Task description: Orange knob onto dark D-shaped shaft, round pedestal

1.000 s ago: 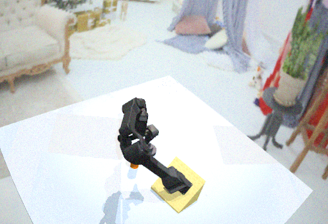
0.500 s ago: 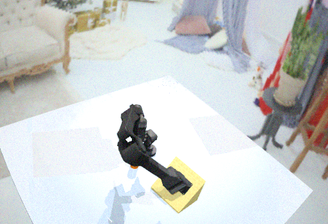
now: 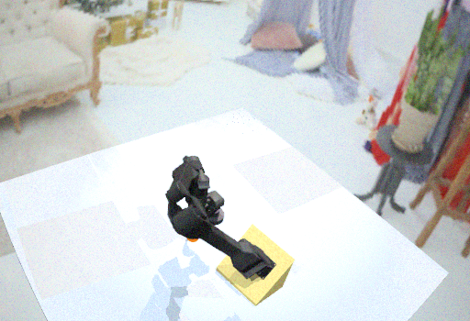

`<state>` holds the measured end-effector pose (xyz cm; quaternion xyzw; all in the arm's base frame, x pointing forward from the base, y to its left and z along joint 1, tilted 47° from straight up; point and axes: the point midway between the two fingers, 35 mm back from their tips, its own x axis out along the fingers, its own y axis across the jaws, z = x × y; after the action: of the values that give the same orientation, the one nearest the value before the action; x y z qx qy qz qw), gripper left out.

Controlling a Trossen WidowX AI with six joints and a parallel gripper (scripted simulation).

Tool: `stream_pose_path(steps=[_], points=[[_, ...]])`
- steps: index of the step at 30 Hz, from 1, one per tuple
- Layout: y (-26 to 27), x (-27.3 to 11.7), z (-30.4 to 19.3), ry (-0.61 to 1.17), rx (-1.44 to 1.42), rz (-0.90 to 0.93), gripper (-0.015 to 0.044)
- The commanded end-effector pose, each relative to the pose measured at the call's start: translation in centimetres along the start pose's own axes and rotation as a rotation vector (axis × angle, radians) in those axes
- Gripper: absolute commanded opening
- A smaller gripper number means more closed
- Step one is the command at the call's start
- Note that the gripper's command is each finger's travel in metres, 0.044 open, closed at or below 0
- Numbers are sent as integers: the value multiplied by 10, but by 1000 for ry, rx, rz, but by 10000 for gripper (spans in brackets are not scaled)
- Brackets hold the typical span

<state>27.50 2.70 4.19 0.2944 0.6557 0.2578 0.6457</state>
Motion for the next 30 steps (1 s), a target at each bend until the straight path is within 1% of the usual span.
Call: stream_pose_path(steps=[1,30], points=[[1,9,-1,4,5,7,440],[2,55,-3,4,5,11,440]])
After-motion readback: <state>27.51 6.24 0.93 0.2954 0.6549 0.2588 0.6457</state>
